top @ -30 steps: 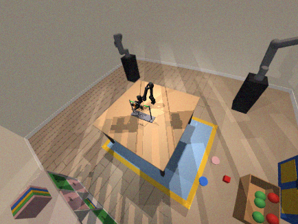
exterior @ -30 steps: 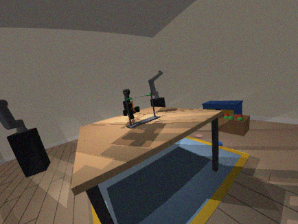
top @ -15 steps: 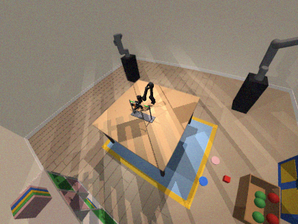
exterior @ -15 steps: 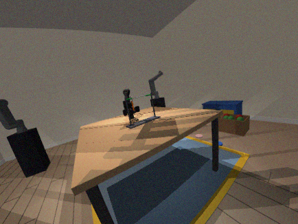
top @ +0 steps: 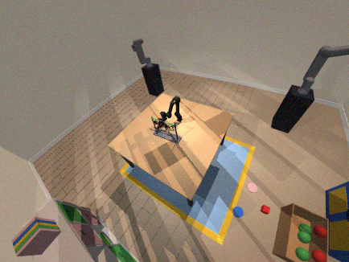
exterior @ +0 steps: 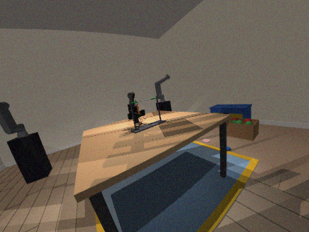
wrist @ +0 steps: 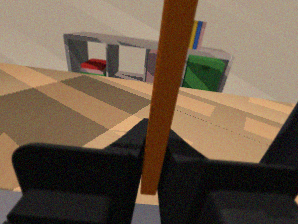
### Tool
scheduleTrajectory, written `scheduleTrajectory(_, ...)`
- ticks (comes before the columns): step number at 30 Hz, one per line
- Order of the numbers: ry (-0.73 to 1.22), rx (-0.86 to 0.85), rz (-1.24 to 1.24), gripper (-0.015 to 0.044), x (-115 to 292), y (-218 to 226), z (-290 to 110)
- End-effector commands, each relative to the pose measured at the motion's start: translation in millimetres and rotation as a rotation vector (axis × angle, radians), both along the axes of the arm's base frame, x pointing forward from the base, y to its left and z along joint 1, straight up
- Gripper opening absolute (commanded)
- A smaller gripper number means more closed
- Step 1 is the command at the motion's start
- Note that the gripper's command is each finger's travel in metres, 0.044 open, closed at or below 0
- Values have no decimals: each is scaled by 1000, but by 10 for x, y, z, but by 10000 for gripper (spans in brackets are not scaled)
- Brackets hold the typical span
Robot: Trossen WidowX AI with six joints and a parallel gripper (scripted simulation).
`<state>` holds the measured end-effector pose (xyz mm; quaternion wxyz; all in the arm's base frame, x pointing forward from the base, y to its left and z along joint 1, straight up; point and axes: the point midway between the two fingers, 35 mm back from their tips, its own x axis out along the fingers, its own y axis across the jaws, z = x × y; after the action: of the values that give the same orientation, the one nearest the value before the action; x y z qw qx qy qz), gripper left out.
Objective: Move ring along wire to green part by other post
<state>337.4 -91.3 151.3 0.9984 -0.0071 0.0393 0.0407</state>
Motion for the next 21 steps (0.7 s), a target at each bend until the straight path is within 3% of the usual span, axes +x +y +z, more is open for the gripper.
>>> scheduleTrajectory(1, -1, -1, -4, -150, -5, 33, 9)
scheduleTrajectory(21, 2, 1, -4, -150, -17, 233, 8)
